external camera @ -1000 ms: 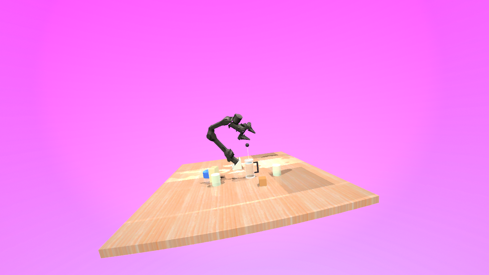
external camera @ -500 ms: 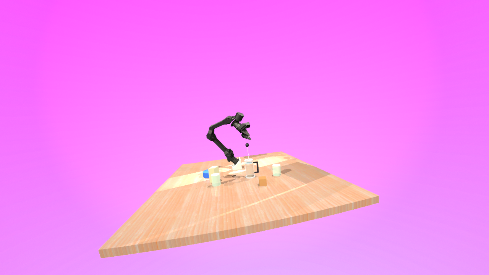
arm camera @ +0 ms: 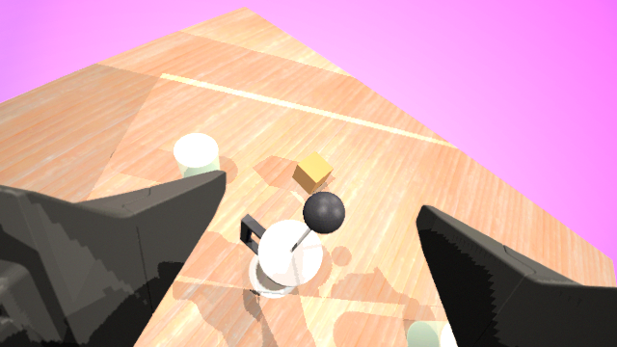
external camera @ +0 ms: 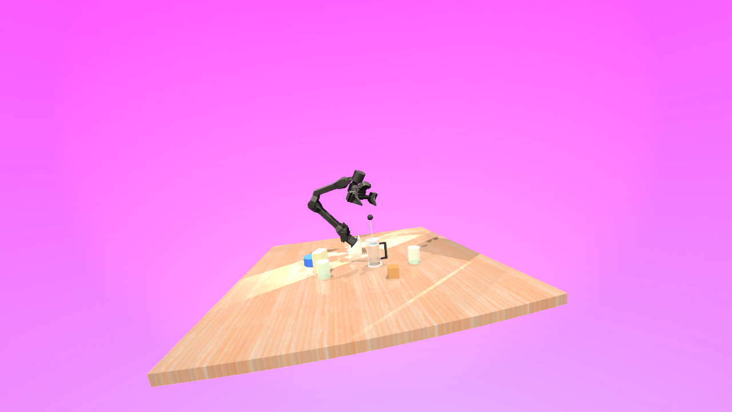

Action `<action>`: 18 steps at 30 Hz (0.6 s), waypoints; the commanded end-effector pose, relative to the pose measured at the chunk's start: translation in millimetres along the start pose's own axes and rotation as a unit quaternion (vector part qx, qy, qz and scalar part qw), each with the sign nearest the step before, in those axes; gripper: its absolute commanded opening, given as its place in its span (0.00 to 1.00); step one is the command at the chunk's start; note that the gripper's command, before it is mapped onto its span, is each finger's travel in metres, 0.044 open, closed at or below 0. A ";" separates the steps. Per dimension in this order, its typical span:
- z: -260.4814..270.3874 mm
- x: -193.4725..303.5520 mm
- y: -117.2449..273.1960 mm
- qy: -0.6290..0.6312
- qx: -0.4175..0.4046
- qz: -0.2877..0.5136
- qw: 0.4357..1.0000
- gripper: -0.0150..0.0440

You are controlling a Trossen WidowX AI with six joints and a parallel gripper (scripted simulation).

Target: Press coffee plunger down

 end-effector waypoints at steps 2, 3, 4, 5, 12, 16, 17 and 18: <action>10.9 37.2 -15.6 -0.122 0.057 -0.011 0.991 1.00; 11.7 38.8 -16.9 -0.122 0.056 -0.011 0.991 1.00; 12.0 39.0 -17.5 -0.121 0.056 -0.012 0.991 1.00; 11.8 38.6 -17.4 -0.121 0.056 -0.012 0.991 1.00; 11.6 38.3 -17.5 -0.121 0.055 -0.012 0.991 1.00; 11.4 38.0 -21.1 -0.121 0.055 -0.012 0.991 1.00; 11.3 37.9 -22.6 -0.121 0.055 -0.012 0.991 1.00; 11.2 37.8 -24.2 -0.121 0.055 -0.011 0.991 1.00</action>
Point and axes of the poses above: the point midway between the two fingers, 35 mm back from their tips, its own y axis back along the fingers, its own z axis across the jaws, x = y × z, the point moved 5 cm from there along y, back along the fingers, and after that the axes turned 13 degrees about y, right-handed, at the moved point
